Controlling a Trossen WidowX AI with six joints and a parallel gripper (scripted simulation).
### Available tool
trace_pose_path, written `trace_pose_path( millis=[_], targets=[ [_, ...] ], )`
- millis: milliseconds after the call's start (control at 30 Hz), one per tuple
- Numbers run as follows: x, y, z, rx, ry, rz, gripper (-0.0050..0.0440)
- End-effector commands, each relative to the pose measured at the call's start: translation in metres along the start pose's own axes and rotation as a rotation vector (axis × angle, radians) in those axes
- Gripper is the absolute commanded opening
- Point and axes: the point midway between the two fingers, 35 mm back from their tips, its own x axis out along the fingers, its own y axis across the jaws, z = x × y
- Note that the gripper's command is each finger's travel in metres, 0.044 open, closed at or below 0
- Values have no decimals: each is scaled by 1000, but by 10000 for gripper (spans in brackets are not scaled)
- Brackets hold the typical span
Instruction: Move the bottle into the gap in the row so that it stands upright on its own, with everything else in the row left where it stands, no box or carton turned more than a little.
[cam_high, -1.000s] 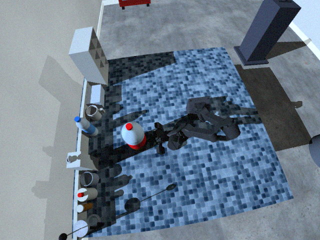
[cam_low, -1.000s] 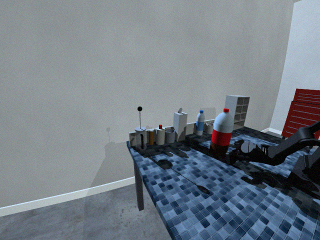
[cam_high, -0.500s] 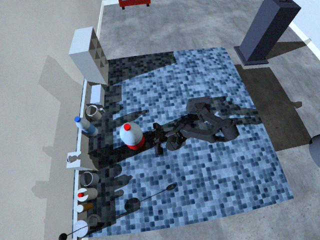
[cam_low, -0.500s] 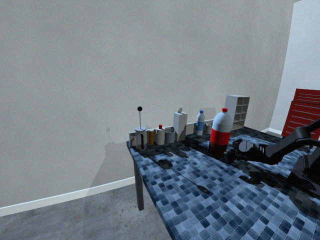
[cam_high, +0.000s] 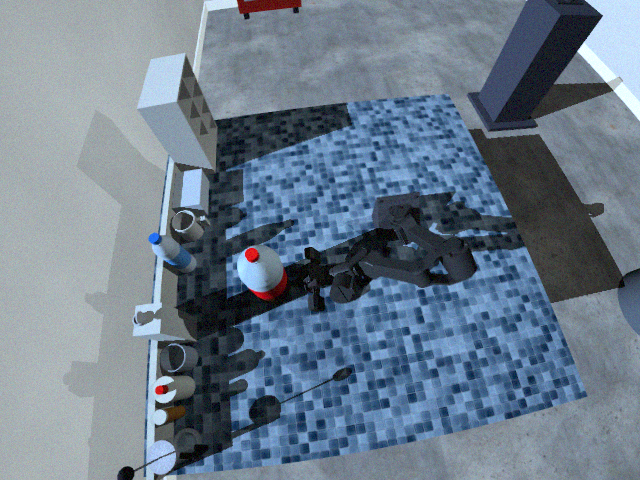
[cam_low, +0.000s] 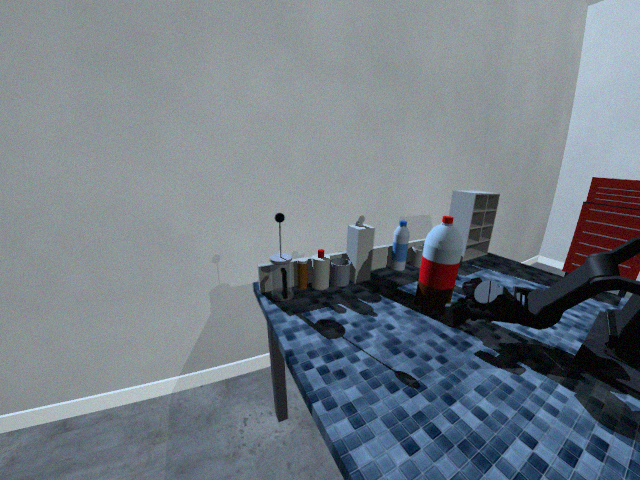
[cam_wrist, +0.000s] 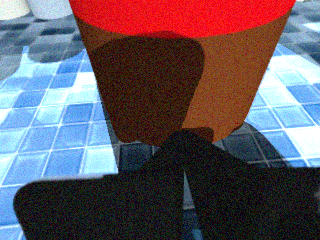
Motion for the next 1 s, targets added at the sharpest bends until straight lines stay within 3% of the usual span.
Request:
trace_pose_path(
  millis=[0, 967],
  targets=[
    [3, 8, 4, 0, -7, 17, -50],
    [8, 10, 7, -2, -7, 17, -50]
  ],
)
